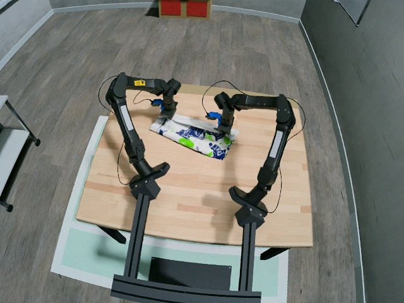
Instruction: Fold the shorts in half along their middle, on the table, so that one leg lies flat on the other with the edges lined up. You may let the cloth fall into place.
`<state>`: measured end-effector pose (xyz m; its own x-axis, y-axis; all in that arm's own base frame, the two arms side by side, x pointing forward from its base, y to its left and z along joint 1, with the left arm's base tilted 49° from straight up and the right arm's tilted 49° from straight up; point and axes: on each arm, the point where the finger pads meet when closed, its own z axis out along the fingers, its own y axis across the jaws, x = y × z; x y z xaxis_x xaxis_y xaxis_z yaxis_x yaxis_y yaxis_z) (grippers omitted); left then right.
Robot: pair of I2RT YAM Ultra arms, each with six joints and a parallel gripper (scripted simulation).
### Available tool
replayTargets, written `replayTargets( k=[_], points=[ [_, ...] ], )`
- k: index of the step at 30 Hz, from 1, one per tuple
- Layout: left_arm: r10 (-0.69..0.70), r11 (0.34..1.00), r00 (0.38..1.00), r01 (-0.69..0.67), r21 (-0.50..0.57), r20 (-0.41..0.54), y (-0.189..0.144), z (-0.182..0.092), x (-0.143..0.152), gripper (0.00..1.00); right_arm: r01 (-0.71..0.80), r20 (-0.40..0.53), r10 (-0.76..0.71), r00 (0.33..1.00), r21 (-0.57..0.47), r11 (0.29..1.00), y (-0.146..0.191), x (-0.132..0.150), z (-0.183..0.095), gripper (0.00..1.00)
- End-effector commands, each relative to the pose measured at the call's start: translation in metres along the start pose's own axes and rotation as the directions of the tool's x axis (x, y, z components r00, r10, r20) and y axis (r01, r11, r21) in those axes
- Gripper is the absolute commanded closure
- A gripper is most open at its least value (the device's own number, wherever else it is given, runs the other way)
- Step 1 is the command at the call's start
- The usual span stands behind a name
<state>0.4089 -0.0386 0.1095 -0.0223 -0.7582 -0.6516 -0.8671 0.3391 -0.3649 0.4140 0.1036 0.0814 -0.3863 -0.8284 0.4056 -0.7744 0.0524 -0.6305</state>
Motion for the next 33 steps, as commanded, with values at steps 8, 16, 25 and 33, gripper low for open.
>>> replayTargets(
  k=[8, 16, 25, 33],
  points=[
    [-0.049, 0.998, 0.998, 0.047, 0.05, 0.036, -0.035, 0.002, -0.007, 1.0, 0.036, -0.019, -0.036, 0.999, 0.002, 0.999, -0.017, 0.009, 0.003, 1.0],
    [-0.066, 0.995, 0.997, 0.064, 0.071, 0.03, -0.041, -0.006, -0.011, 1.0, 0.075, 0.017, -0.076, 0.997, 0.037, 0.996, -0.041, 0.001, 0.001, 1.0],
    [-0.068, 0.997, 0.997, 0.067, 0.032, 0.034, -0.049, 0.008, -0.004, 1.0, 0.074, 0.02, -0.075, 0.997, 0.041, 0.996, -0.042, 0.0, -0.001, 1.0],
    [-0.099, 0.993, 0.995, 0.097, 0.064, 0.03, -0.057, -0.005, -0.015, 1.0, 0.098, 0.013, -0.098, 0.995, 0.038, 0.995, -0.055, -0.001, 0.013, 1.0]
  ],
)
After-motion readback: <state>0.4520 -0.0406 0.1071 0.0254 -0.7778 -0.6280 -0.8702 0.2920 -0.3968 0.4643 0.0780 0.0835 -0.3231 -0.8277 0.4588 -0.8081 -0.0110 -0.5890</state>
